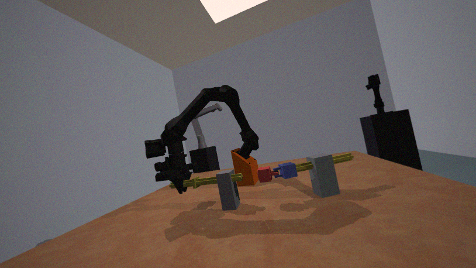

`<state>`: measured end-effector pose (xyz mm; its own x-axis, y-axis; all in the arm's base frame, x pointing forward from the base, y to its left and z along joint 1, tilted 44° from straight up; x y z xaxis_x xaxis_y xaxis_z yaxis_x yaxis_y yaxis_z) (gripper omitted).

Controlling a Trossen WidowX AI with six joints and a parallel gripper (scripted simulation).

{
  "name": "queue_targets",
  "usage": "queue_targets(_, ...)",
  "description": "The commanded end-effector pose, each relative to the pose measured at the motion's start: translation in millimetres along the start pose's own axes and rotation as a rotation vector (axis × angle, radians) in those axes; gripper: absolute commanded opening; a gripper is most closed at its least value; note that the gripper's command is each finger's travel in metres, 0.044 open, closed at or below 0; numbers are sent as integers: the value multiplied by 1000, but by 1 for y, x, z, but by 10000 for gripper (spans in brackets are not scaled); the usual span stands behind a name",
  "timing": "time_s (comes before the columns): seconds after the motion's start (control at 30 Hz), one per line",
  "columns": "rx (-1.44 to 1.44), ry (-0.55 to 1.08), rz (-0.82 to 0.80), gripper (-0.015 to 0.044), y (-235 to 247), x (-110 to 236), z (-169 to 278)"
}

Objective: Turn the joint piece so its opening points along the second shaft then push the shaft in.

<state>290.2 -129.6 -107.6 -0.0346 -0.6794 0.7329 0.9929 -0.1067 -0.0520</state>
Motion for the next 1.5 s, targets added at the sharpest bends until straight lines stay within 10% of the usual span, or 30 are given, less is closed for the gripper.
queue_targets(0.0,-1,0,-1,0,0,0,0)
queue_targets(1.47,-3,2,24,0,-10,-1,62)
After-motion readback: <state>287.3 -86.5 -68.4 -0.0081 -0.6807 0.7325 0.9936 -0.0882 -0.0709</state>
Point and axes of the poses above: the point midway between the two fingers, 35 mm back from their tips, its own x axis back along the fingers, its own y axis across the jaws, z = x × y, the point moved 5 cm from there along x, back along the fingers, and after that the axes turned 11 degrees about -x, right-handed, at the moved point
